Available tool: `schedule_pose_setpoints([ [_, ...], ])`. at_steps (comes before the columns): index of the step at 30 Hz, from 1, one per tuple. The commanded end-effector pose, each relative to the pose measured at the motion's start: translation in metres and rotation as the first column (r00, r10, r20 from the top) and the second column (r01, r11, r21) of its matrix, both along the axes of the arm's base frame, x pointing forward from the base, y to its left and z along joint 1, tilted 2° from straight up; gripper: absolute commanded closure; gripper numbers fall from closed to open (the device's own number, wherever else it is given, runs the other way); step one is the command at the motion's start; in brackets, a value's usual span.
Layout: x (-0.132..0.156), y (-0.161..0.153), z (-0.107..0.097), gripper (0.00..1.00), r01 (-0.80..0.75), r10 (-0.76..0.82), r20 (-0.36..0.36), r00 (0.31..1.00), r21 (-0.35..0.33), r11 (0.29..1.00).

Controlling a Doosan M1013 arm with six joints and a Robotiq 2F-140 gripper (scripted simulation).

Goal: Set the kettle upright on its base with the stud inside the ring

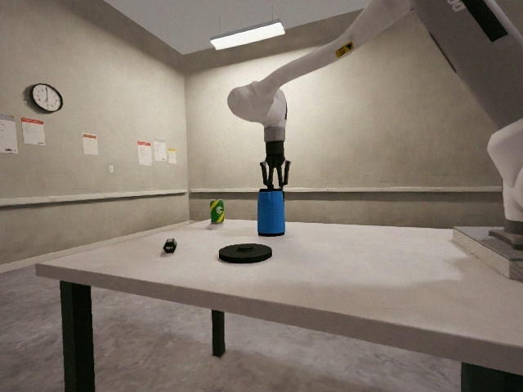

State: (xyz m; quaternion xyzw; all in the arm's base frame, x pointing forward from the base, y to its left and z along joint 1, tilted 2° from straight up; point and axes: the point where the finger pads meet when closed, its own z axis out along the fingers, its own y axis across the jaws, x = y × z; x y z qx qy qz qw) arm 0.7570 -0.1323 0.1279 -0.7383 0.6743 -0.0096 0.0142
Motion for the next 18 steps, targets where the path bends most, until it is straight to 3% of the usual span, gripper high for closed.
schedule_pose_setpoints([
  [1,0.000,0.000,-0.001,0.90,-0.005,0.005,0.000,1.000,-0.003,1.000],
  [18,0.000,0.000,0.021,0.90,-0.005,0.005,0.003,1.000,-0.004,1.000],
])
